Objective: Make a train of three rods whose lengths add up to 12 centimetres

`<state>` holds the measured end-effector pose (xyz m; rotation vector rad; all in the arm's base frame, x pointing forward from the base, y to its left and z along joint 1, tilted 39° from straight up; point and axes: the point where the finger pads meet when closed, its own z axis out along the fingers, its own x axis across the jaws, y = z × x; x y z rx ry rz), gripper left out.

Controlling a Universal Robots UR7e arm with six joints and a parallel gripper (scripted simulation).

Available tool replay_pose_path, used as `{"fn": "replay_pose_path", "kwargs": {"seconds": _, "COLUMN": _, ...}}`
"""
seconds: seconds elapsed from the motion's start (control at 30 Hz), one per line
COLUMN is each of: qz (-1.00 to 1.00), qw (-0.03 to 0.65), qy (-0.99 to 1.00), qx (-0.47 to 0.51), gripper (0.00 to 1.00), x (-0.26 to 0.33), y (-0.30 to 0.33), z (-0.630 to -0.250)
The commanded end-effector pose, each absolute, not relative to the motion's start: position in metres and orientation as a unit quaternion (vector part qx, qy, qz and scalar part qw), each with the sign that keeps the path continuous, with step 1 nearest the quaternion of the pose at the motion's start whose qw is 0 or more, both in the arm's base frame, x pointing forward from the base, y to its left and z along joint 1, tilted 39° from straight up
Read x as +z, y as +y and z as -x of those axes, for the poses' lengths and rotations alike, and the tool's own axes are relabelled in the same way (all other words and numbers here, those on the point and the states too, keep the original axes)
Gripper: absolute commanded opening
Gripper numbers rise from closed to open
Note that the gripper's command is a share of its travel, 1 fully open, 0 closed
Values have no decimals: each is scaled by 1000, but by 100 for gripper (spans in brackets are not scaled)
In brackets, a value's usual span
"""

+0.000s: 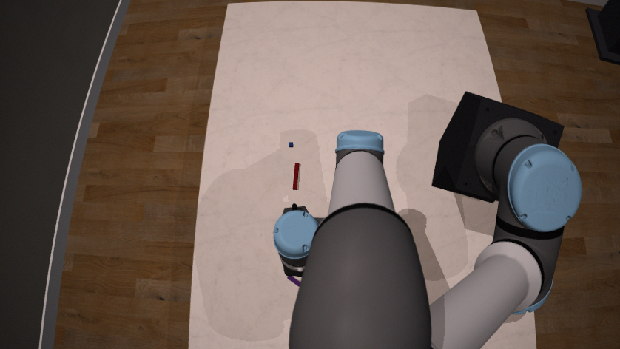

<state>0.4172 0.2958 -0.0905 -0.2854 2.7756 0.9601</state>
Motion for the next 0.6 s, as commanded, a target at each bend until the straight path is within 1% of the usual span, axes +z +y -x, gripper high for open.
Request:
{"fn": "replay_pose_path", "kwargs": {"seconds": 0.0, "qz": 96, "qw": 96, "qy": 936, "qx": 324, "gripper": 70, "x": -91, "y": 296, "z": -418}}
{"fn": "replay_pose_path", "kwargs": {"seconds": 0.57, "qz": 96, "qw": 96, "qy": 936, "qx": 324, "gripper": 70, "x": -101, "y": 304, "z": -419}}
